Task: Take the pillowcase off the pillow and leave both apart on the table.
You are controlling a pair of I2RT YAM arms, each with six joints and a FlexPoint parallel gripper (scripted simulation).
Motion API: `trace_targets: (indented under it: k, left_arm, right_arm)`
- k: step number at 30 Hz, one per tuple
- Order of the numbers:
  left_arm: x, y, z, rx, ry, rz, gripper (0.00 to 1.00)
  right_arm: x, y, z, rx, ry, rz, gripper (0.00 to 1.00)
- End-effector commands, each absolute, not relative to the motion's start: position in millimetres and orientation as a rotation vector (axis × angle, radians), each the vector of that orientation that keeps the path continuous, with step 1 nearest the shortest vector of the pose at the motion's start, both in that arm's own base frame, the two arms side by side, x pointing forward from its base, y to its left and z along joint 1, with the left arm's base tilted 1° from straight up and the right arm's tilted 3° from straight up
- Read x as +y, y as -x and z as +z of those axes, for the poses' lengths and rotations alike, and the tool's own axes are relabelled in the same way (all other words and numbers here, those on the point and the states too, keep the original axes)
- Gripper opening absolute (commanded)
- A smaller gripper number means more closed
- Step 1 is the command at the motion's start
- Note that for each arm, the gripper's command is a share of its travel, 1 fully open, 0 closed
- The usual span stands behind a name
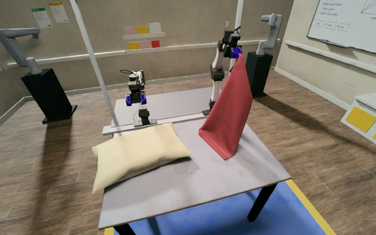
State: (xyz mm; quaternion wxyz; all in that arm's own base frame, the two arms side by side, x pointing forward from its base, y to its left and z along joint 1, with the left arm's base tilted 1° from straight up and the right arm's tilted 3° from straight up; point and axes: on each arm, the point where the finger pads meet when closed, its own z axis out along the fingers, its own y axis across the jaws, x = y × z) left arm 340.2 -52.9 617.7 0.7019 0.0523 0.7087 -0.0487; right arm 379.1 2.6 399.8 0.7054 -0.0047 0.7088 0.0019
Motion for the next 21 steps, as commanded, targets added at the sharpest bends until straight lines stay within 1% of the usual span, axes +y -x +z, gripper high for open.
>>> trace_targets:
  k: [1, 9, 12, 13, 21]
  left_arm:
    - [-55, -328, 642, 1.49, -0.13, -0.118, 0.0]
    - [-53, -331, 640, 1.499, -0.117, -0.11, 0.0]
    - [-51, -346, 636, 1.497, -0.107, -0.098, 0.0]
    - [-49, -334, 649, 1.45, -0.108, -0.104, 0.0]
    - [-44, -341, 663, 1.373, -0.093, -0.094, 0.0]
  right_arm:
    - [4, -379, 416, 1.538, 0.007, 0.015, 0.6]
    - [4, -379, 416, 1.538, 0.007, 0.015, 0.6]
    - [4, -379, 416, 1.538, 0.007, 0.015, 0.6]
    - [4, -379, 416, 1.538, 0.007, 0.015, 0.6]
    - [4, -379, 416, 1.538, 0.007, 0.015, 0.6]
